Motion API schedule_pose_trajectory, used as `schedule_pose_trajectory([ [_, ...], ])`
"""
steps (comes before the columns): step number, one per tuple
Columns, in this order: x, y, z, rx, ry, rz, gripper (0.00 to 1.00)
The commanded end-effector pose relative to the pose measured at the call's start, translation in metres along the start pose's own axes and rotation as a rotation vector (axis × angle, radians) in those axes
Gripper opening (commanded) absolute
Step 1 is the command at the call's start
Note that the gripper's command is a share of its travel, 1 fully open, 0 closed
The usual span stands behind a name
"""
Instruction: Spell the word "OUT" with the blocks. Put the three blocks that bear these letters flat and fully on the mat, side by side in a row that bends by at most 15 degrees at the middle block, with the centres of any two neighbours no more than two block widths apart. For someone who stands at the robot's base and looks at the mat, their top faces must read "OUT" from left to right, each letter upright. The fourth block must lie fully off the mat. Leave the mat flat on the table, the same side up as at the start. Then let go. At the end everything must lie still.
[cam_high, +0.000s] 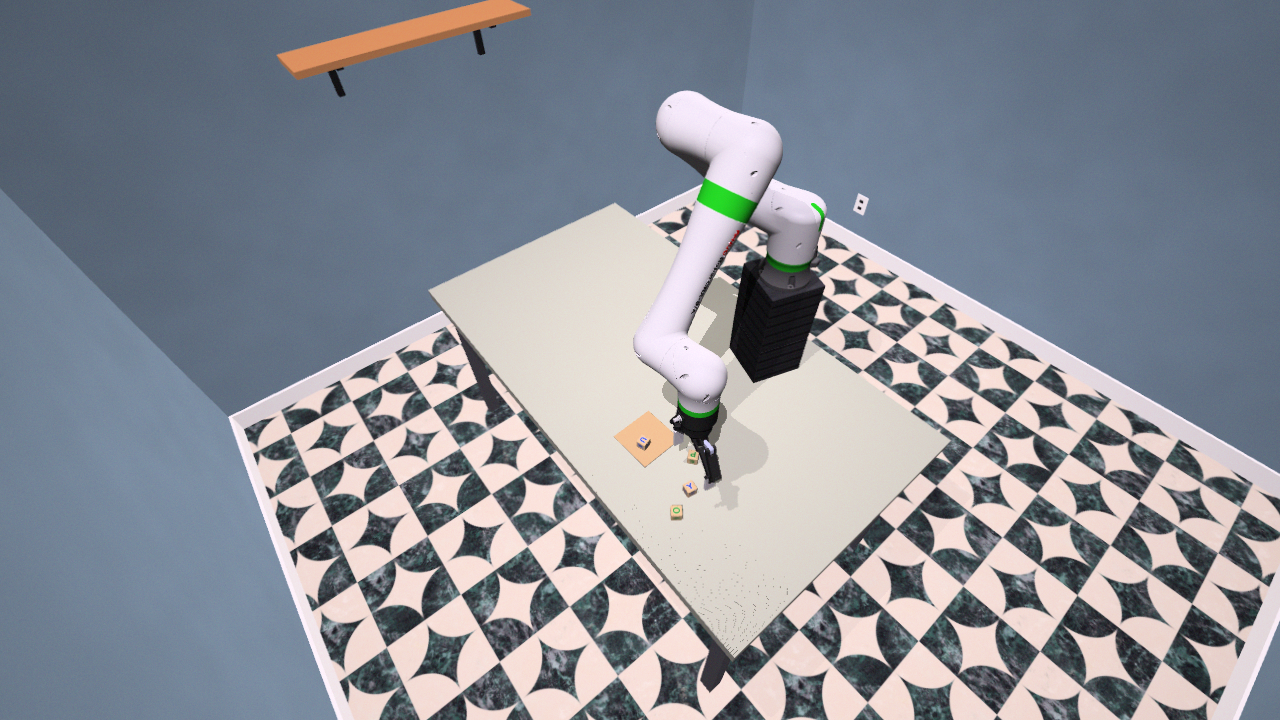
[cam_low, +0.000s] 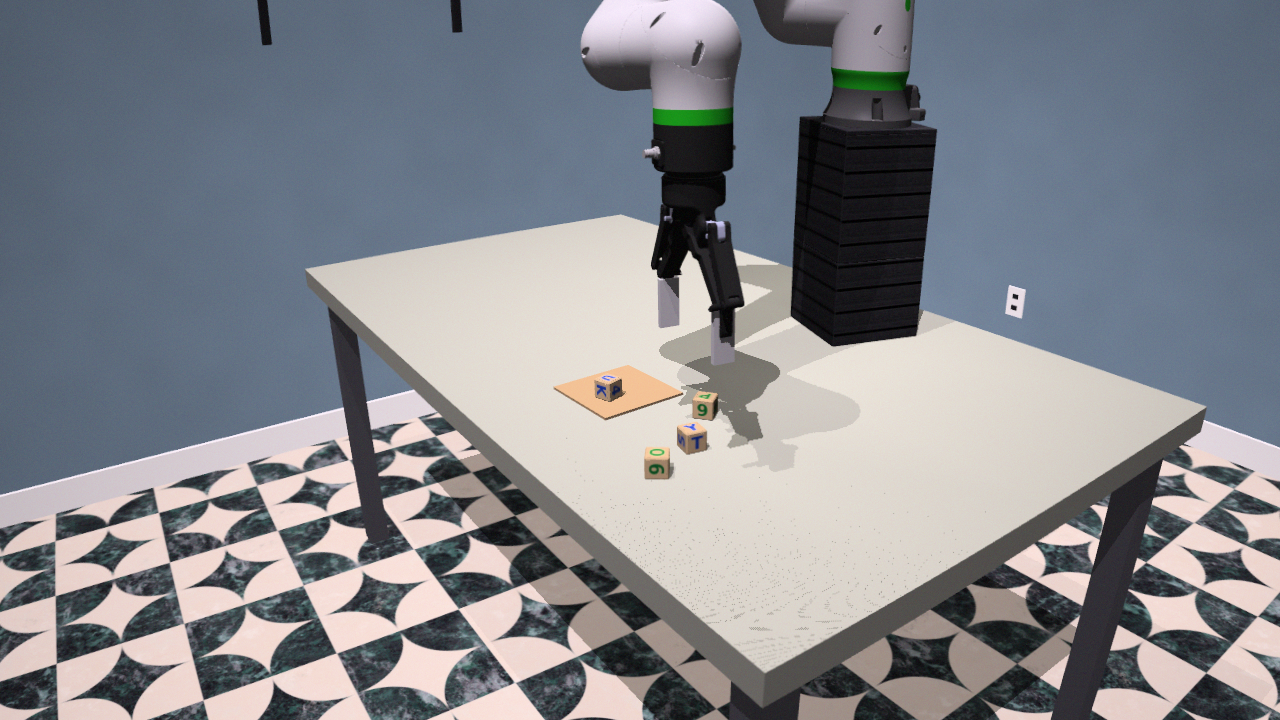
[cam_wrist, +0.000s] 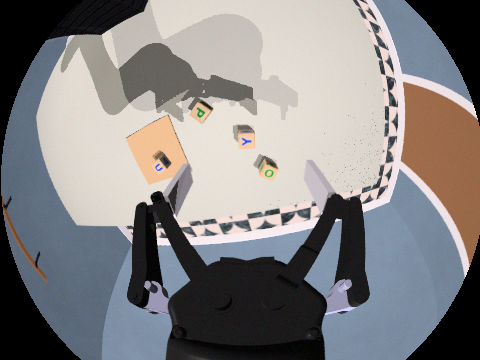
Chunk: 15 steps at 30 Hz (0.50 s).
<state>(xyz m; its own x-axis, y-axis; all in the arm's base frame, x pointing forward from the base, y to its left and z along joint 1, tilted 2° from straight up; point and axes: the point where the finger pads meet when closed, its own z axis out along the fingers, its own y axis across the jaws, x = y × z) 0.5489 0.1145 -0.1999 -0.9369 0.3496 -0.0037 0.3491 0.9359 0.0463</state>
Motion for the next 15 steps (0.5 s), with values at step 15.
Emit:
schedule_pose_trajectory([
  [15,-0.0006,0.0001,0.0043,0.002,0.0,-0.215,1.0],
])
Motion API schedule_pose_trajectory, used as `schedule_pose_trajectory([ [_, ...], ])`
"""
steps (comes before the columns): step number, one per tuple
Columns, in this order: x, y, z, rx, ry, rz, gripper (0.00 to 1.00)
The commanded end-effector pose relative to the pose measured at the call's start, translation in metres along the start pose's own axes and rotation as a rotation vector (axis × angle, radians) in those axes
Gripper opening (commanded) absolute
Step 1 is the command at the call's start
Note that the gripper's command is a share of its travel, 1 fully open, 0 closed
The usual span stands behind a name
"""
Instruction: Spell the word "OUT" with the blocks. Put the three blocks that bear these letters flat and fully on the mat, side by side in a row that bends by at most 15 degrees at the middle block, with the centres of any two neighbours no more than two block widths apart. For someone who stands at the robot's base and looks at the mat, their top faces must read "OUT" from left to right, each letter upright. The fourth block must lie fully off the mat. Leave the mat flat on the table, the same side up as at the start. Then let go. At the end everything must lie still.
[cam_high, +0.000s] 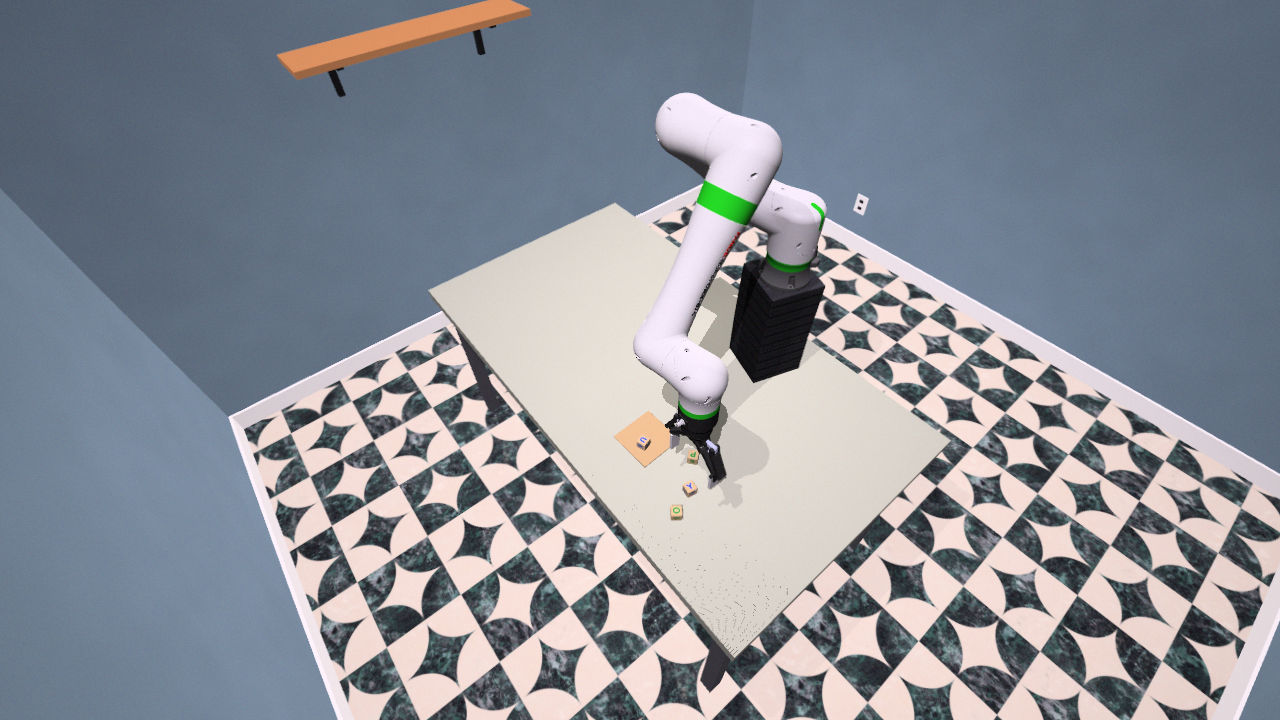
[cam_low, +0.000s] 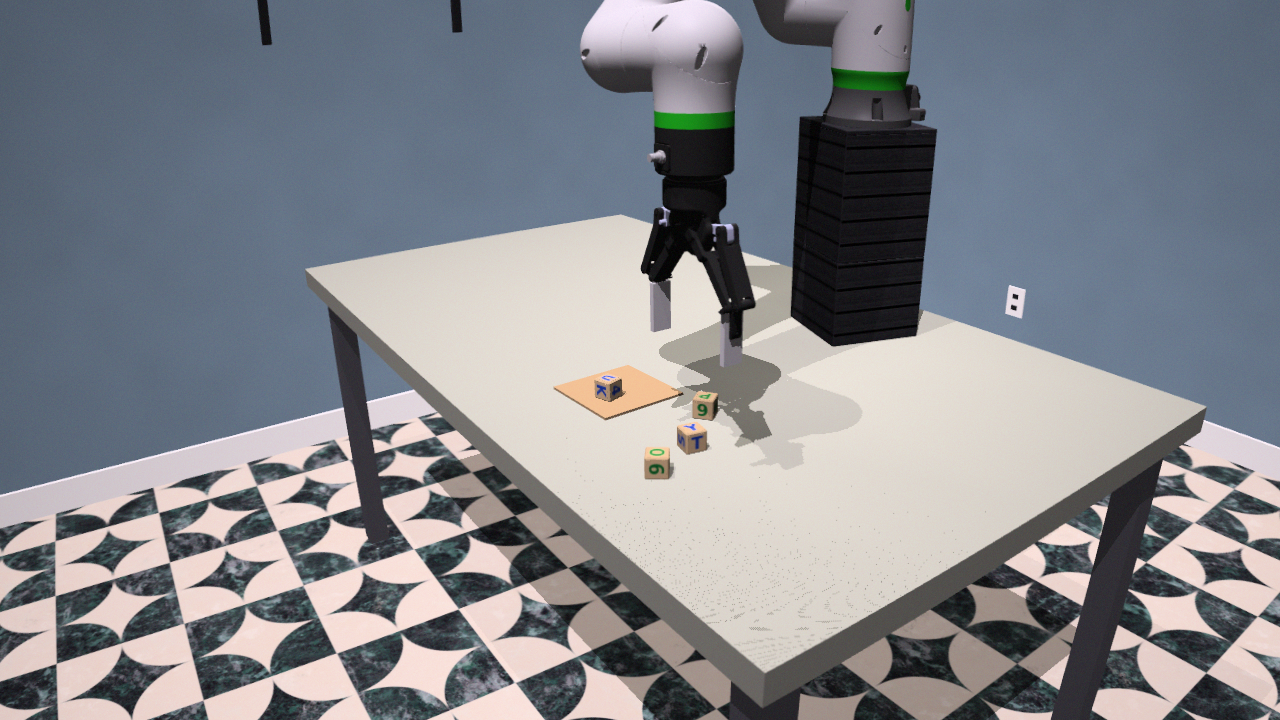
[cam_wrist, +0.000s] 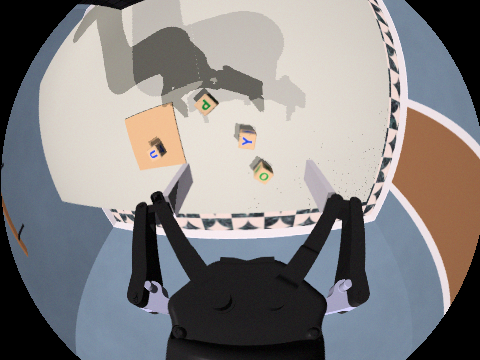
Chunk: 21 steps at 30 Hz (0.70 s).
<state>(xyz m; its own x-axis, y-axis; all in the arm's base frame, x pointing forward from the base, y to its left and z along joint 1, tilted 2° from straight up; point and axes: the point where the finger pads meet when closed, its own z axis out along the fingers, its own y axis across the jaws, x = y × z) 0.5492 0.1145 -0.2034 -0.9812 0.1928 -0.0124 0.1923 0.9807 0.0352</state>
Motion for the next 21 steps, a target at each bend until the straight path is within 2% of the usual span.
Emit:
schedule_pose_trajectory([
  [1,0.0,0.0,0.002,-0.008,0.001,-0.126,1.0],
  [15,-0.001,0.0,0.011,-0.005,0.0,-0.528,1.0],
  [17,-0.001,0.0,0.011,-0.005,0.0,-0.528,1.0],
  [18,-0.001,0.0,0.013,-0.004,0.0,-0.613,1.0],
  [21,-0.001,0.0,0.014,-0.004,0.0,-0.684,1.0],
])
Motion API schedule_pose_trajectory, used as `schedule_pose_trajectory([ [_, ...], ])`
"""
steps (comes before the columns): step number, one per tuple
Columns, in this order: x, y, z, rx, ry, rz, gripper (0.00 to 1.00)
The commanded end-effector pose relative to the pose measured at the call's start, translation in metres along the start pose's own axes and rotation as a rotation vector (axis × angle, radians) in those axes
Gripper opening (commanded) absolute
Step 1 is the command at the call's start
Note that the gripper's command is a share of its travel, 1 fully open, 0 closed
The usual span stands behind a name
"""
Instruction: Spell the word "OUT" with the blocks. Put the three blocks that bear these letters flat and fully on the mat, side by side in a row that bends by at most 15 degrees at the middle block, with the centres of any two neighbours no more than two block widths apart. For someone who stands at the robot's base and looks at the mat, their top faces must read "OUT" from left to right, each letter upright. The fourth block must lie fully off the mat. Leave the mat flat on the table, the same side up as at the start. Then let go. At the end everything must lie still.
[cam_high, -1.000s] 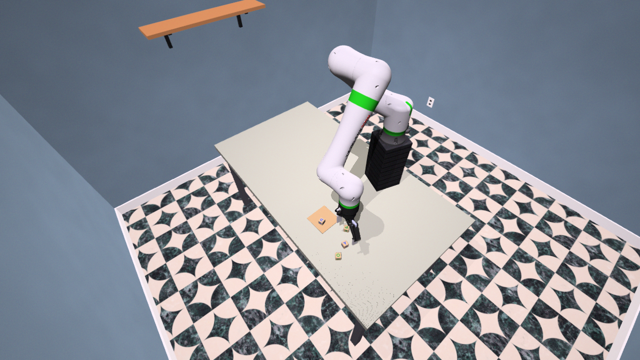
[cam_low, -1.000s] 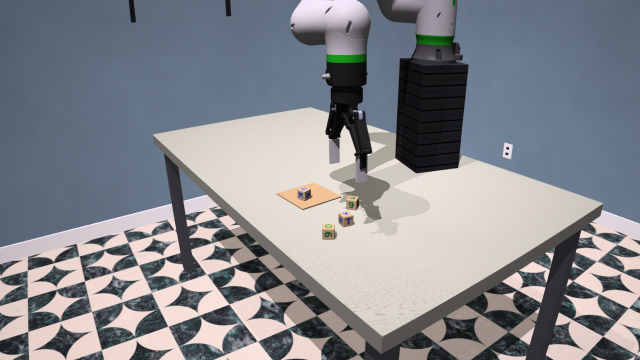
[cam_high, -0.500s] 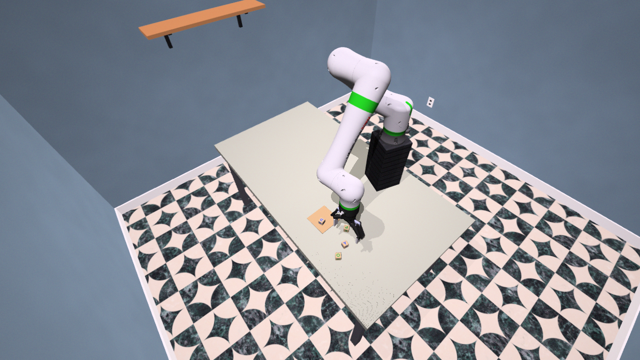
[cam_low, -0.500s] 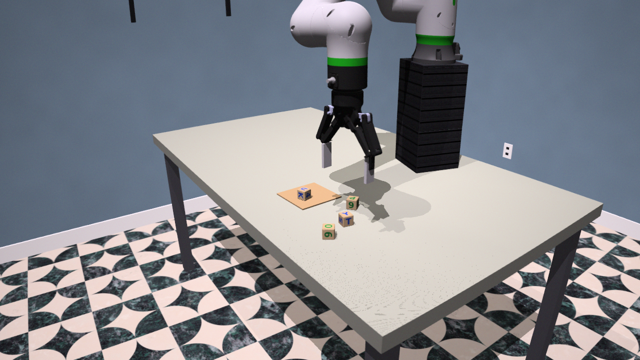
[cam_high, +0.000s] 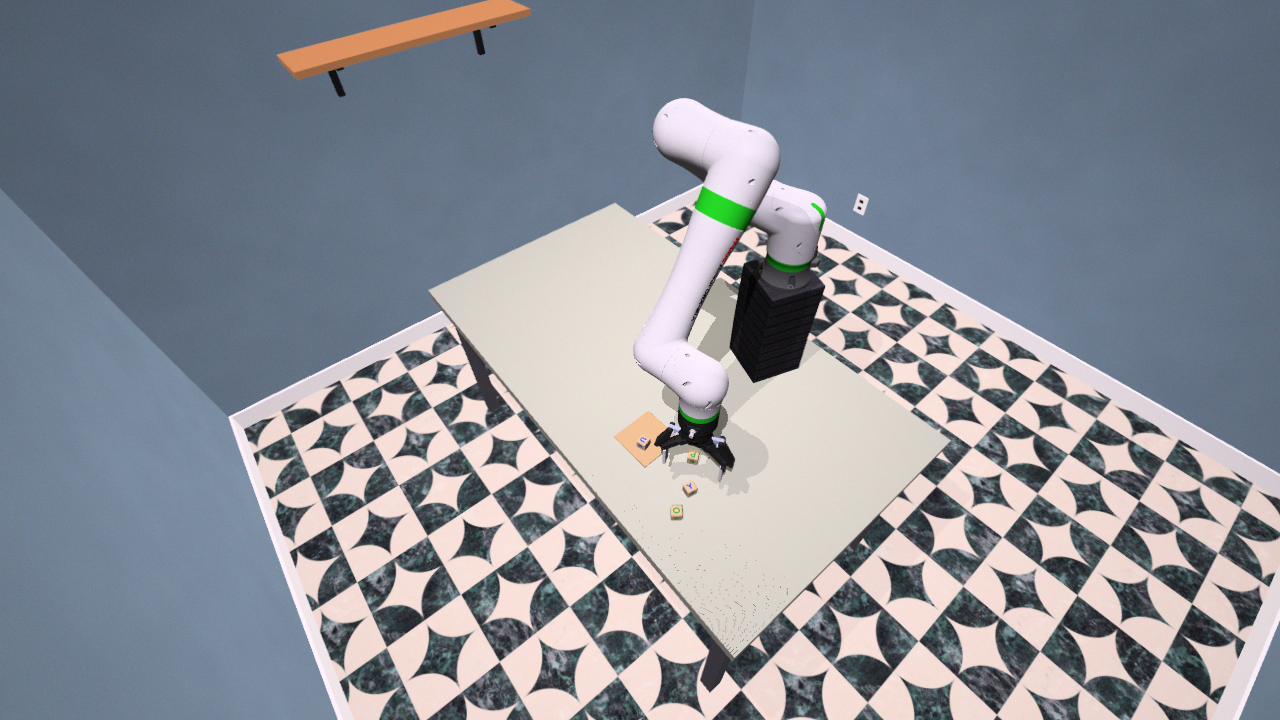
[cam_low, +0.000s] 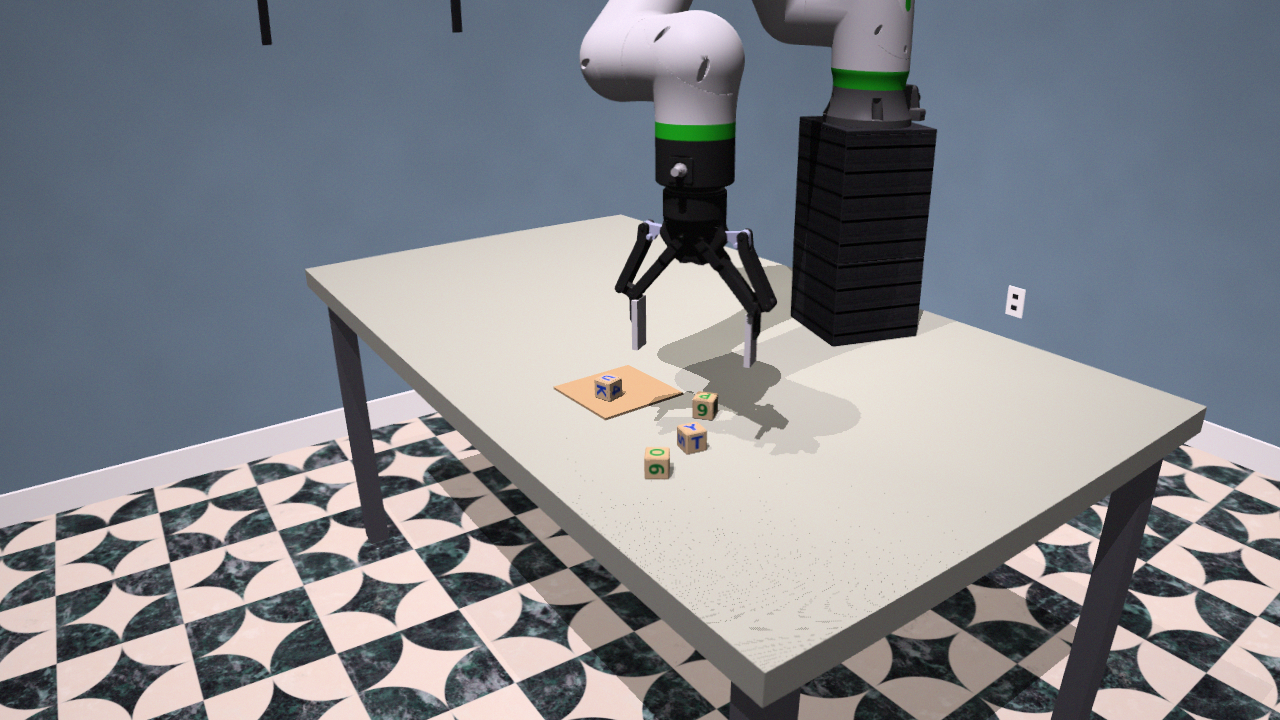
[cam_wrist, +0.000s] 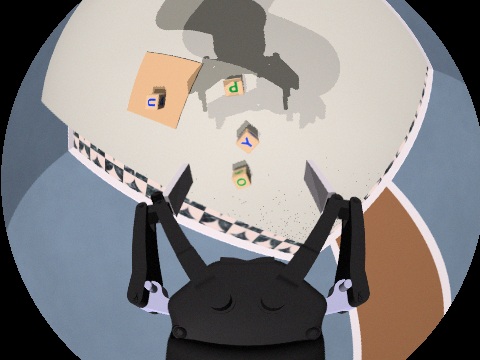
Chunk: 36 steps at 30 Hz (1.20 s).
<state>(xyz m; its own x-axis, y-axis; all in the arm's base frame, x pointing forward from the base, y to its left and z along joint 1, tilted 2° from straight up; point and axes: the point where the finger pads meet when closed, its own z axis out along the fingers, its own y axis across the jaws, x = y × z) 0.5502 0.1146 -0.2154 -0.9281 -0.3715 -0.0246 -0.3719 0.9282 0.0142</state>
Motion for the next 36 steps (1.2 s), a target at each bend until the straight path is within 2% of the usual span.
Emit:
schedule_pose_trajectory([
  [1,0.0,0.0,0.003,-0.012,-0.006,-0.139,1.0],
  [11,-0.001,0.0,0.009,-0.009,-0.006,-0.428,1.0],
  [13,-0.001,0.0,0.009,-0.009,-0.006,-0.428,1.0],
  [14,-0.001,0.0,0.01,-0.009,-0.006,-0.512,1.0],
  [24,-0.001,0.0,0.016,-0.007,-0.005,-0.787,1.0],
  [31,-0.001,0.0,0.017,-0.007,-0.005,-0.832,1.0],
  [32,-0.001,0.0,0.017,-0.007,-0.005,-0.832,0.4],
  [36,-0.001,0.0,0.017,-0.007,-0.005,-0.832,0.4],
])
